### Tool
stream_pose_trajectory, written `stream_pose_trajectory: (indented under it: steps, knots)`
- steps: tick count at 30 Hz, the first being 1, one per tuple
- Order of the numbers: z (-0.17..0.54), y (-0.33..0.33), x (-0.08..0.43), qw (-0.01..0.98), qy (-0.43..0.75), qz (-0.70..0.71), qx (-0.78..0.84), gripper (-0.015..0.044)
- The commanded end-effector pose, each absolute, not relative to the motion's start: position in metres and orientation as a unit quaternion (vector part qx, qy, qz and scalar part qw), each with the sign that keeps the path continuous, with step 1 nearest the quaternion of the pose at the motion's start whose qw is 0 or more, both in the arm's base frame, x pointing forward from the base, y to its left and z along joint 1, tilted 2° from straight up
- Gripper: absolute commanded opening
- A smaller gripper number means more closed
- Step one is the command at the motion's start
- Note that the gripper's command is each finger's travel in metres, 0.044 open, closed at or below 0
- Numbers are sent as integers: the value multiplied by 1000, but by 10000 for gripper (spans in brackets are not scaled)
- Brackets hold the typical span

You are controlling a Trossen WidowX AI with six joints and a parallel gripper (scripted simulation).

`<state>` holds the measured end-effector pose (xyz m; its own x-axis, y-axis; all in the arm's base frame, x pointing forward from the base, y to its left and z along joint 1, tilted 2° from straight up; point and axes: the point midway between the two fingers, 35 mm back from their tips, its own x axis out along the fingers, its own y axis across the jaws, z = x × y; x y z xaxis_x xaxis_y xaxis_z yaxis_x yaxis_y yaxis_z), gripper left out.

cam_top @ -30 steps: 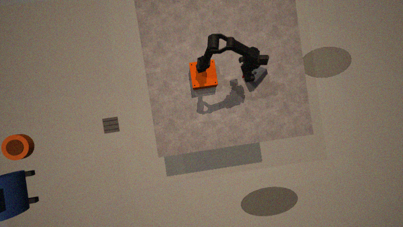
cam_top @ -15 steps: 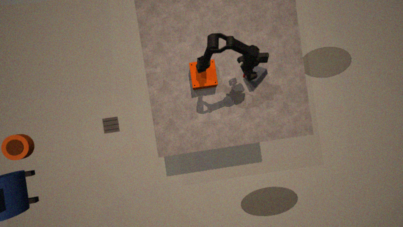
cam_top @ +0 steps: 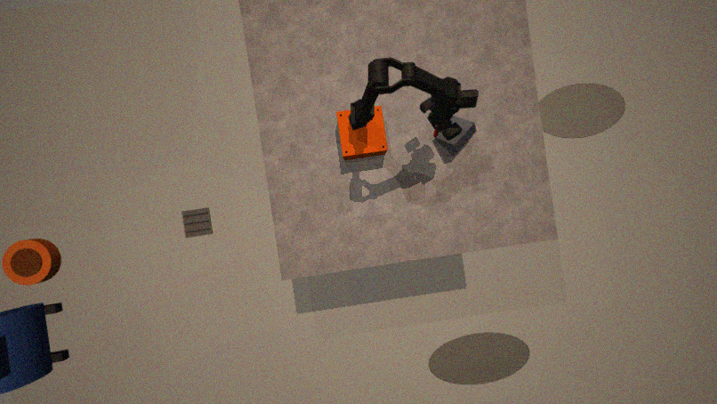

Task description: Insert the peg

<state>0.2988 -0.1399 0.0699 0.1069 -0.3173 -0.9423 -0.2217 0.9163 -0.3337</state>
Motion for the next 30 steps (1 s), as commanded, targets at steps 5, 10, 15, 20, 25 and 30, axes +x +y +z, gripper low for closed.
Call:
stream_pose_trajectory:
  steps: [5,10,15,20,25,30]
  knots:
    - [70,-137,302,706,665,-8,-244,0]
    - [71,-135,303,699,662,7,-269,0]
    - [71,-133,305,692,660,23,-294,0]
    - [72,-131,307,683,656,38,-318,0]
    - [73,-129,308,674,653,53,-342,0]
    - [73,-127,310,664,649,68,-366,0]
